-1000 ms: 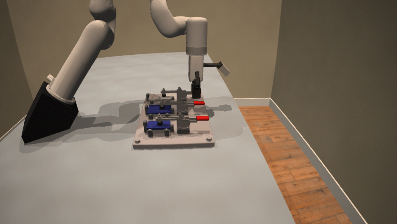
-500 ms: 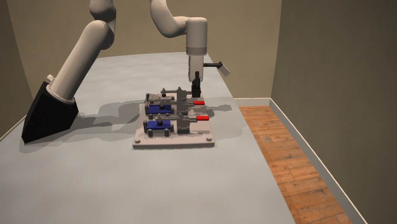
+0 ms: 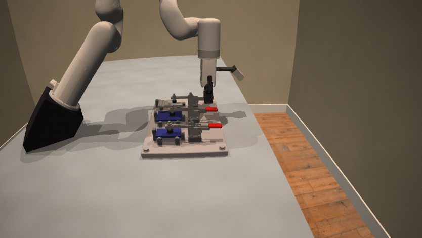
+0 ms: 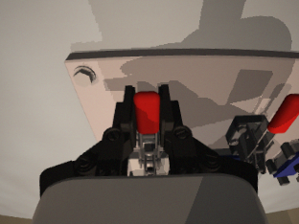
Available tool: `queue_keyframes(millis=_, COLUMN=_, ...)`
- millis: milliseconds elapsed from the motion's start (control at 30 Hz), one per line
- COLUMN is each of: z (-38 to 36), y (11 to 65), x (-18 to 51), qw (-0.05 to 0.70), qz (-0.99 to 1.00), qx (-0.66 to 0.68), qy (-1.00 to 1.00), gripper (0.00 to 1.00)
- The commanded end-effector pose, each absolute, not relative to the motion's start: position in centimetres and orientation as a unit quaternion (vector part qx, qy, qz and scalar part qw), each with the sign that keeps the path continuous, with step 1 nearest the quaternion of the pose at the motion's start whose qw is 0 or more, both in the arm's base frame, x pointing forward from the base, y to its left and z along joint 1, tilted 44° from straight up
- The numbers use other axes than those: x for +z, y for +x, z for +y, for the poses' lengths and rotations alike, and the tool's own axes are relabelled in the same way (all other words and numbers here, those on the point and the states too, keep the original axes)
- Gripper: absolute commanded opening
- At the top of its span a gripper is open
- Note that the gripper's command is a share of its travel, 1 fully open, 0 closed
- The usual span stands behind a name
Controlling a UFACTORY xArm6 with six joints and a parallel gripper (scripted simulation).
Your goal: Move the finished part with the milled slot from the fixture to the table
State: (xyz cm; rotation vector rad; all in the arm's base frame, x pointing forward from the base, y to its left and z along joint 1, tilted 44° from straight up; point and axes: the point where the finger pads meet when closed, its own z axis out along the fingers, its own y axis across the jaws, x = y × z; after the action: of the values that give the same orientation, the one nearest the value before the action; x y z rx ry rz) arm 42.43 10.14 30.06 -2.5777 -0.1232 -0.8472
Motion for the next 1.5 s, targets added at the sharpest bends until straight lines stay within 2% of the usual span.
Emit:
queue_keyframes(millis=0, z=10.13, y=42.48, x=30.23, qw=0.211, qz=-0.044, qx=-0.307, qy=-0.927, gripper=0.0)
queue_keyframes(millis=1467, z=9.92, y=42.02, x=30.5, qw=0.211, qz=-0.044, qx=-0.307, qy=-0.927, gripper=0.0)
